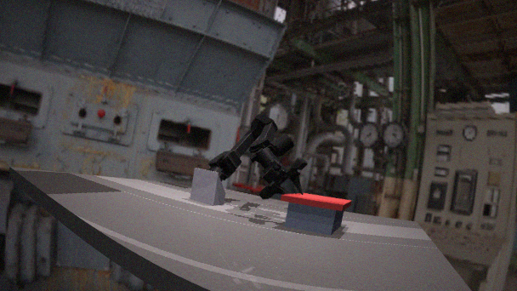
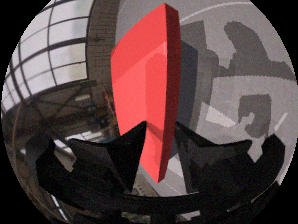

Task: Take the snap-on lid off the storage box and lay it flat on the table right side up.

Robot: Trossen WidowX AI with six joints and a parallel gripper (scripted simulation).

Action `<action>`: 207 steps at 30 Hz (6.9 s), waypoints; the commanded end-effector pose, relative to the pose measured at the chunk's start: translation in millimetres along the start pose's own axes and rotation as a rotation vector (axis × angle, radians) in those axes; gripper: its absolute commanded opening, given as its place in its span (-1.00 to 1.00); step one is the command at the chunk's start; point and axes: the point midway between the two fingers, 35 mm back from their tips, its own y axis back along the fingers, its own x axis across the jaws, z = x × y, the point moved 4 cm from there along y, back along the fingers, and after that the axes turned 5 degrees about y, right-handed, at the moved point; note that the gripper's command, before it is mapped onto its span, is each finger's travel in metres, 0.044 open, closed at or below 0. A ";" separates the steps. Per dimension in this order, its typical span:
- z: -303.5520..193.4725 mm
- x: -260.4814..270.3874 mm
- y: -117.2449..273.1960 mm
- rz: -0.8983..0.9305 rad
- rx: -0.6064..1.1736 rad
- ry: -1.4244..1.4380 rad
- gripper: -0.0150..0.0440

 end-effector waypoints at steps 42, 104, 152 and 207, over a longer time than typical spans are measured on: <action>0.4 5.4 6.3 0.000 0.000 0.000 -0.49; 1.1 11.3 9.1 0.001 -0.003 -0.003 -0.49; 1.3 13.8 6.2 0.002 -0.003 -0.003 -0.49; 5.6 62.7 29.0 0.002 -0.006 -0.002 -0.49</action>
